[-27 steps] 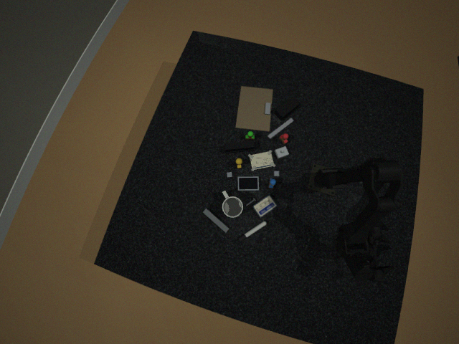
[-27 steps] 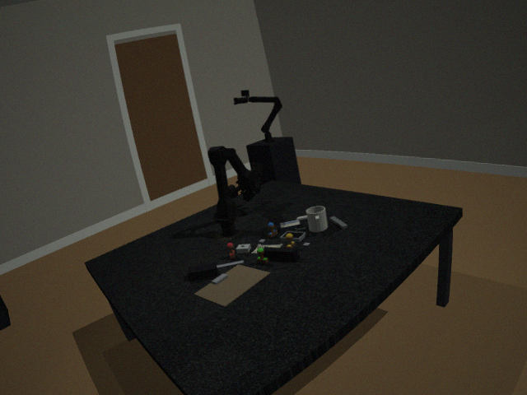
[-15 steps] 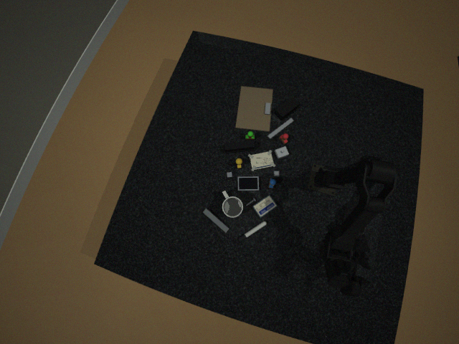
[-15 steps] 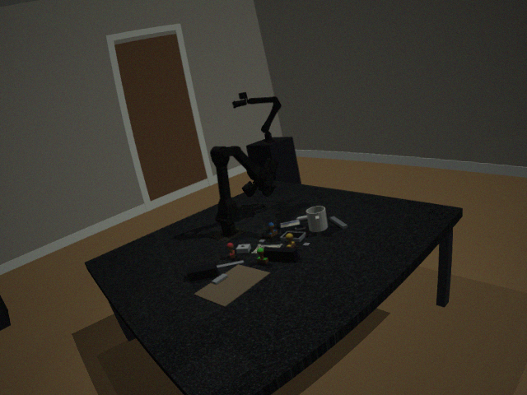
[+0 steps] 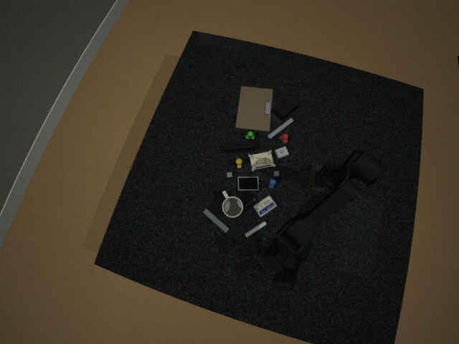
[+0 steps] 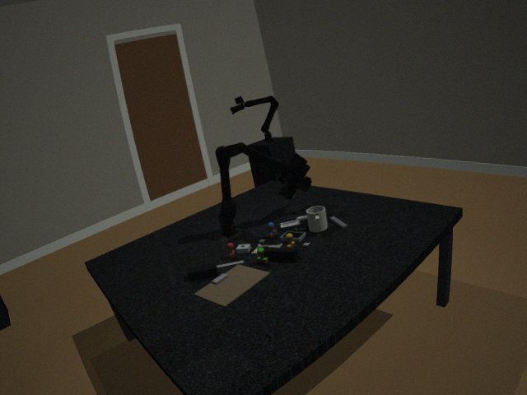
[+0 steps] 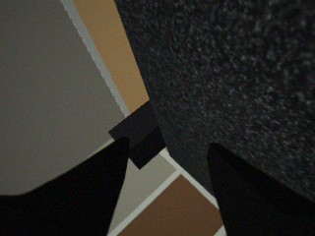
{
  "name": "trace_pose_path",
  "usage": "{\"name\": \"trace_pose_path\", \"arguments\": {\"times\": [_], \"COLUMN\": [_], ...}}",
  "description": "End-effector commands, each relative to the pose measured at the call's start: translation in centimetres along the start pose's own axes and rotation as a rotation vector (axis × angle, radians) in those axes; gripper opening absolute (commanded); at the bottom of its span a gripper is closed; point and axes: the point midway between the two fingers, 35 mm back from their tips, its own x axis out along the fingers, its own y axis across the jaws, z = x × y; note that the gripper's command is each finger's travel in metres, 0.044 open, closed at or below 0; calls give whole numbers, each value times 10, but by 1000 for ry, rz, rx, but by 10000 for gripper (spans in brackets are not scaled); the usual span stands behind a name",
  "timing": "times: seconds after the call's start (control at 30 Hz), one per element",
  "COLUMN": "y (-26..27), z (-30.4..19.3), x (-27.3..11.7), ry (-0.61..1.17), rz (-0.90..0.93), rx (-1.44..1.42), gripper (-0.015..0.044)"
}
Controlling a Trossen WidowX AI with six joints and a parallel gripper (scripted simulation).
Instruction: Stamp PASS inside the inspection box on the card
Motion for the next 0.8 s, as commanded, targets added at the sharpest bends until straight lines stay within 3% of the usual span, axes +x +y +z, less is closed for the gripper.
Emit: {"name": "trace_pose_path", "arguments": {"times": [0.0, 0.4, 0.77], "y": [8, -23, -106], "z": [52, 173, 199], "x": [-40, -214, -357], "ry": [-181, -687, -813], "rz": [7, -189, -519], "rx": [-57, -165, -157], "gripper": [211, 211, 211]}}
